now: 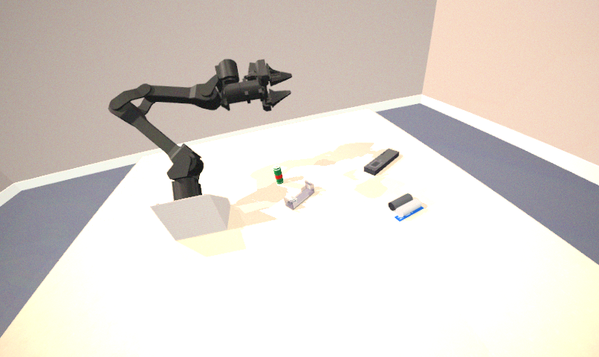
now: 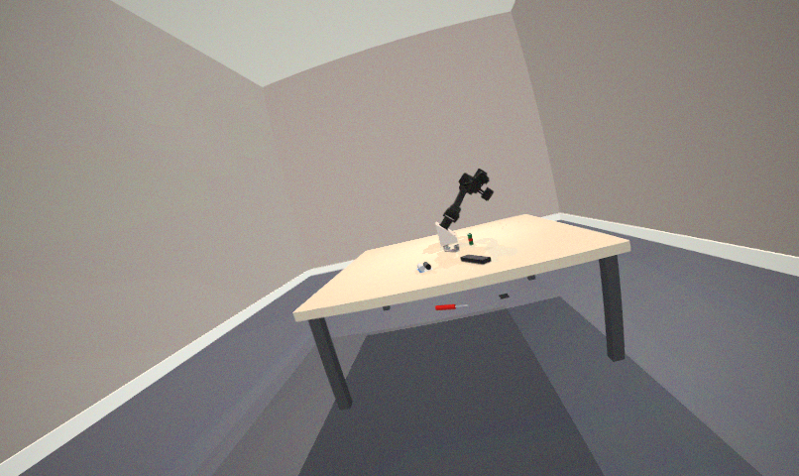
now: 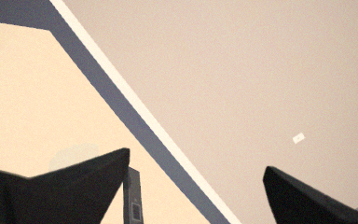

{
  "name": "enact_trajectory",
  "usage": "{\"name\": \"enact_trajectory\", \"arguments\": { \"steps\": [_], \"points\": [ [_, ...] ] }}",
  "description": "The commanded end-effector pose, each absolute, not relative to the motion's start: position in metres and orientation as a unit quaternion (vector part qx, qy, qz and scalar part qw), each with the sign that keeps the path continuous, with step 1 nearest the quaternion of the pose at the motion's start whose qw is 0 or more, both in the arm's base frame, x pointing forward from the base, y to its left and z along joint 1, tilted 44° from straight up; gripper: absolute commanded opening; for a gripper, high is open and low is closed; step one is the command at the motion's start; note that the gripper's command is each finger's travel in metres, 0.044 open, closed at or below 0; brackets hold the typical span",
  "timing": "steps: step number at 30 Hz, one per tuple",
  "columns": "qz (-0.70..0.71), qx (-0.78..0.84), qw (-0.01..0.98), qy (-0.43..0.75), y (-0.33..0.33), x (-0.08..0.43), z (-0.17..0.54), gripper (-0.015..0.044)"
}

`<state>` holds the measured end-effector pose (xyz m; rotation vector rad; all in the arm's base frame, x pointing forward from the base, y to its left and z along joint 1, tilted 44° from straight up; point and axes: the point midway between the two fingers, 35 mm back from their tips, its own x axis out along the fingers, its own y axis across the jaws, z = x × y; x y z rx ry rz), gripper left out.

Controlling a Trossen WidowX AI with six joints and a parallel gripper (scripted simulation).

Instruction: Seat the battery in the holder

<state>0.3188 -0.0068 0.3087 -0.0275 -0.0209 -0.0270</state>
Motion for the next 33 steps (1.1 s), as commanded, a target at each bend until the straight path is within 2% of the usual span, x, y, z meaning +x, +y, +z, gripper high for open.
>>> {"name": "enact_trajectory", "arguments": {
  "steps": [1, 3, 7, 11, 15, 18, 20, 33],
  "points": [
    [-0.012, -0.014, 1.0, -0.001, -0.007, 0.32, 0.305, 0.0374],
    [0.004, -0.012, 0.997, 0.074, -0.008, 0.33, 0.275, 0.0321],
    [0.051, 0.039, 0.952, 0.298, -0.013, 0.332, 0.189, 0.0216],
    [0.085, 0.125, 0.877, 0.456, -0.012, 0.307, 0.136, 0.0111],
    [0.112, 0.262, 0.753, 0.594, -0.004, 0.269, 0.108, 0.0006],
    [0.121, 0.375, 0.642, 0.658, 0.004, 0.247, 0.11, 0.0],
    [0.122, 0.406, 0.61, 0.67, 0.006, 0.242, 0.113, 0.0],
    [0.122, 0.407, 0.609, 0.67, 0.006, 0.242, 0.113, 0.0]
  ]
}}
